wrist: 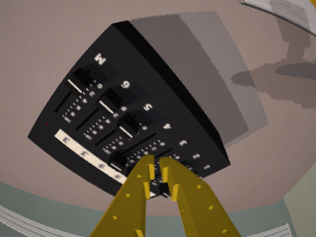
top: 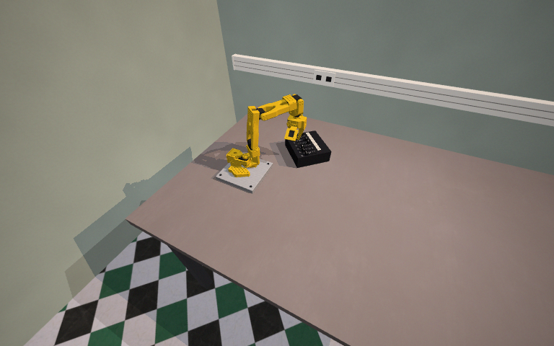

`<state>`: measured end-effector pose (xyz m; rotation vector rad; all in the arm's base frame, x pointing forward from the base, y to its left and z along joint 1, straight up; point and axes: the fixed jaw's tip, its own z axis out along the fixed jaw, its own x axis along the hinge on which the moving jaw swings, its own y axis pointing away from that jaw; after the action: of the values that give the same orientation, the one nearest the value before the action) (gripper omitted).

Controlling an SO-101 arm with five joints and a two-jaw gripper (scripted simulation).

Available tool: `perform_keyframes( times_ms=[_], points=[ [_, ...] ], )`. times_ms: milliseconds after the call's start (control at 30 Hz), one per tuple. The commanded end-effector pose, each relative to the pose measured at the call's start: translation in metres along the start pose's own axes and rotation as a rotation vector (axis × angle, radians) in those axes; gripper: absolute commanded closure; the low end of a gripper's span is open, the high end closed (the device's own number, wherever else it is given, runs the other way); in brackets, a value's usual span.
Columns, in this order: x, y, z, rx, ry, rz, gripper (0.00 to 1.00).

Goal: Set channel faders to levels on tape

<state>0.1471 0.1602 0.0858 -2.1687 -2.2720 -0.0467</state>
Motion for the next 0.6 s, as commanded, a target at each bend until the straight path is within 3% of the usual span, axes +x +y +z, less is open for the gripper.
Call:
perform_keyframes(
  times_ms=[0, 567],
  points=[
    [-0.0018, 0.0006, -0.0009, -0.005, 0.005, -0.071, 1.0],
    [-0.0015, -0.0008, -0.0004, -0.001, 0.001, -0.291, 1.0]
  ],
)
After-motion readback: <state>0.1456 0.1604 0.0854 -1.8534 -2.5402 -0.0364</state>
